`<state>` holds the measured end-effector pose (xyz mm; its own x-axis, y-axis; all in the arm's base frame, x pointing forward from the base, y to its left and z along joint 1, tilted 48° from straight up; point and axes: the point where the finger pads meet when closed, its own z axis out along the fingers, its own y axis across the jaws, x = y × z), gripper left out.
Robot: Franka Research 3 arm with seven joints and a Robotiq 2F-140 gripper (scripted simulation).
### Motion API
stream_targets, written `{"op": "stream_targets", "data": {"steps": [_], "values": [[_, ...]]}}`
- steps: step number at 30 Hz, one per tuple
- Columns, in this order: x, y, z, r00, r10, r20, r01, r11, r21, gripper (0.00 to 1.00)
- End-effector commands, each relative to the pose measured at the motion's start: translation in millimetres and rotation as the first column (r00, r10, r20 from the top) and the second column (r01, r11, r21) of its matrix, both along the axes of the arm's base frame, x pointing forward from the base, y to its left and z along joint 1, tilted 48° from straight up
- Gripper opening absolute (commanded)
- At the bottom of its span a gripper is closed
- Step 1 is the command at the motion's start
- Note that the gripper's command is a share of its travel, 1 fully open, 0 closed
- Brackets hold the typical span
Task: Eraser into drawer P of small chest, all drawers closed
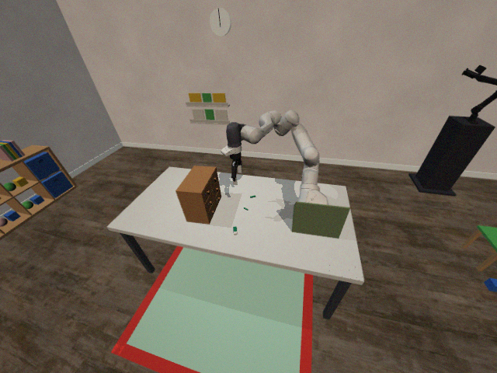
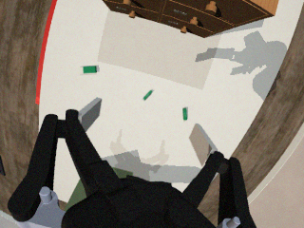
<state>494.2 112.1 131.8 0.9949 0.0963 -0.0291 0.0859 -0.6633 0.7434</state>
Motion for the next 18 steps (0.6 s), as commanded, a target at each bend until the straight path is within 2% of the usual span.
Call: {"op": "stream_targets", "data": {"steps": [1,6,10,18], "values": [[0.0,0.1,0.0,1.0,0.0,0.0,0.0,1.0,0.0,1.0],[-0.1,1.0,-1.0,1.0,0.0,0.0,0.0,1.0,0.0,1.0],[-1.3,9.3,-10.2,1.0,0.0,0.0,0.0,1.0,0.0,1.0],[-7.8,53.3,-59.3,1.0,0.001,-0.003,-0.001,1.0,0.0,1.0]]}}
